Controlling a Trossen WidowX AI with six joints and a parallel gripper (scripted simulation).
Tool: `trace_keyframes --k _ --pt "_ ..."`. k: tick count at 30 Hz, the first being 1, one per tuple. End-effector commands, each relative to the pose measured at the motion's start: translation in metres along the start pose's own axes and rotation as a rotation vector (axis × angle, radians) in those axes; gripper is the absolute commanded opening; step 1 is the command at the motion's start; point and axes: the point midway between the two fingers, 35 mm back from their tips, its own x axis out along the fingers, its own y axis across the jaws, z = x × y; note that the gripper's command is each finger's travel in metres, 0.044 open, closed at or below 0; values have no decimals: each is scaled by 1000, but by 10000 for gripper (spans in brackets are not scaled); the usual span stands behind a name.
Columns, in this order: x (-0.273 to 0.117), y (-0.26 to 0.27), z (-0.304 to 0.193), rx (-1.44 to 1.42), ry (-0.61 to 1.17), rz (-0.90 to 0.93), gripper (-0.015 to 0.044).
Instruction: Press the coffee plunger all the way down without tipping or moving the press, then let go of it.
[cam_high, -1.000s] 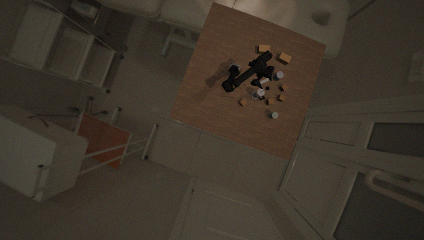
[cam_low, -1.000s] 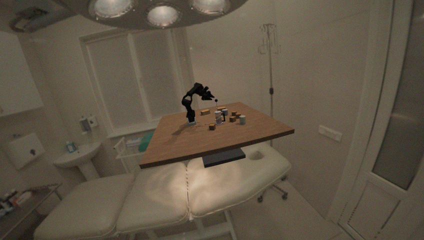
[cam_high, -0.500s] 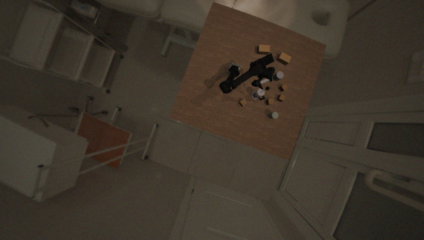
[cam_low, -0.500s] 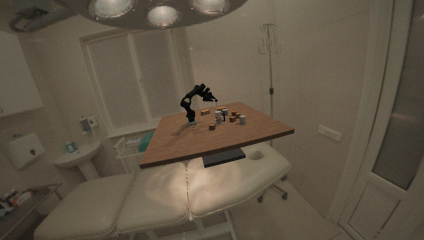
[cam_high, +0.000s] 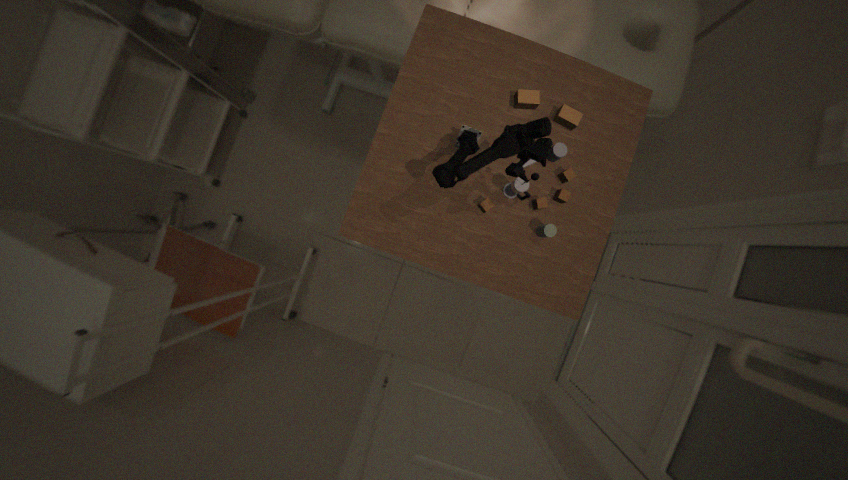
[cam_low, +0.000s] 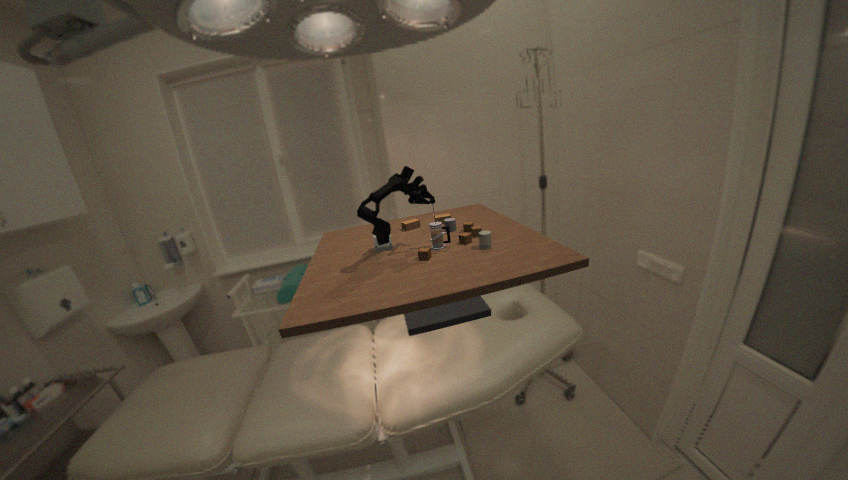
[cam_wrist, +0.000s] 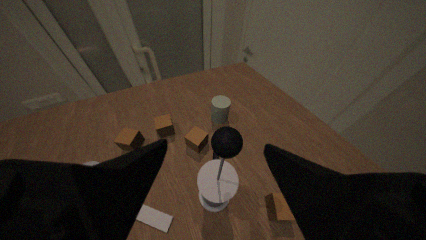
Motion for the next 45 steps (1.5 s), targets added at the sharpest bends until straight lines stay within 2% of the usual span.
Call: trace_keyframes --k 1,12,24,45 --pt "3 -1 0 -17 -6 1 440" --pt "8 -9 6 -41 -31 -15 440" --pt "8 -9 6 -41 -31 -15 125" --pt "18 -6 -5 -39 -19 -10 119"
